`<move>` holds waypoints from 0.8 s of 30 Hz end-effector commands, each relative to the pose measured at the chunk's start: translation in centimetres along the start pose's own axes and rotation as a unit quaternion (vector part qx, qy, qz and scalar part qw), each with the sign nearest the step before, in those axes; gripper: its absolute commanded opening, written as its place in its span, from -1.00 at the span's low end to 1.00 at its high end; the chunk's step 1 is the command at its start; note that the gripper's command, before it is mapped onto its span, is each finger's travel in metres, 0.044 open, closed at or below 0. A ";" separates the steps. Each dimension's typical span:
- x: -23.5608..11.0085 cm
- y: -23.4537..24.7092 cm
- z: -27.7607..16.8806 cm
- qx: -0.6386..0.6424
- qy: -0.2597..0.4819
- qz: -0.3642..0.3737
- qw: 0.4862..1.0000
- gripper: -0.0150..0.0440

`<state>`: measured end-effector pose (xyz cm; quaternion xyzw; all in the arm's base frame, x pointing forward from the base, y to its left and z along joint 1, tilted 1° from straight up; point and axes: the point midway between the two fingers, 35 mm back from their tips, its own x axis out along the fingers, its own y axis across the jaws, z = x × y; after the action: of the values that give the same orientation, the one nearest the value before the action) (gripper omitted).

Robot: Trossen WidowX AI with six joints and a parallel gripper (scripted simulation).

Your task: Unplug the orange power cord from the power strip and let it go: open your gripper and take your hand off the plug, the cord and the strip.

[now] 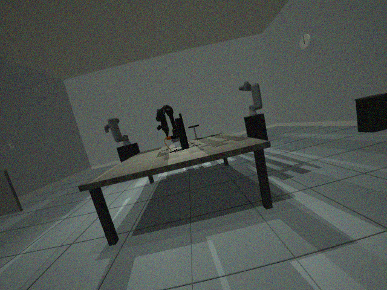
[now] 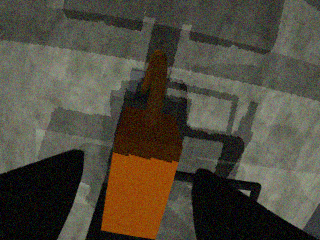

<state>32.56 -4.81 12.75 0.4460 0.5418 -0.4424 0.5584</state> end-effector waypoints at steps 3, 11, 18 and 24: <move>0.0 0.0 0.1 0.002 0.000 0.001 1.000 0.75; -1.2 -0.1 5.9 0.002 -0.003 0.001 1.000 1.00; -1.2 -0.1 5.9 0.002 -0.003 0.001 1.000 1.00; -1.2 -0.1 5.9 0.002 -0.003 0.001 1.000 1.00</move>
<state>33.71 -10.54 14.17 0.4476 0.5364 -0.4443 0.5609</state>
